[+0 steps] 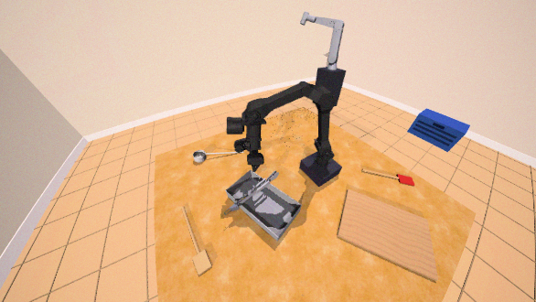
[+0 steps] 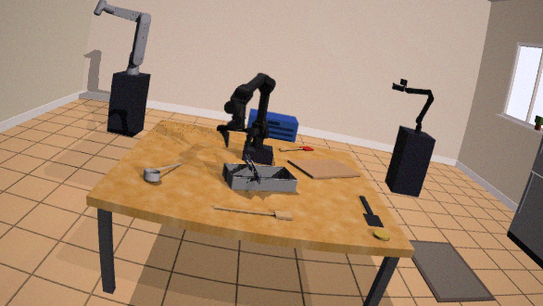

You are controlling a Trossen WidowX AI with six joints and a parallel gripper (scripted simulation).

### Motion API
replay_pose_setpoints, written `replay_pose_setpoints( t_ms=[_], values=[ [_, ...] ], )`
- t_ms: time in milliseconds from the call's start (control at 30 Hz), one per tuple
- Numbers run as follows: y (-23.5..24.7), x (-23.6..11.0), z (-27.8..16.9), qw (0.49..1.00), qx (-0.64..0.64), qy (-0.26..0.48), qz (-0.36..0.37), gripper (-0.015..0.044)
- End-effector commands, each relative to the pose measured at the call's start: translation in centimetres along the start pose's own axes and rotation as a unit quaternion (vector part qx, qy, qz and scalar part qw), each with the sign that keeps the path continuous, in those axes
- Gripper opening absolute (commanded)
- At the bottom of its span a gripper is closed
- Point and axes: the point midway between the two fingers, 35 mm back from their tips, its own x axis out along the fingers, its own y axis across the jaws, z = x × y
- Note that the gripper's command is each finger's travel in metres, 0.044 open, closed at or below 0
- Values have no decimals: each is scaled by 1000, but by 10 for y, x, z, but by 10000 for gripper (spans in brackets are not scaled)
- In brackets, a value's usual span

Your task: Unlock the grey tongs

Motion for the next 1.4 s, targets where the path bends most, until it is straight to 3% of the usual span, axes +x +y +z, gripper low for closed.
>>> replay_pose_setpoints(
  t_ms=[0,100,833,1367],
  values=[
    [56,36,1,970,-231,65,-42,440],
    [72,46,-1,950,-297,83,-53,440],
    [77,46,-10,950,-297,83,-52,440],
    [74,71,-12,950,-297,83,-52,440]
  ],
)
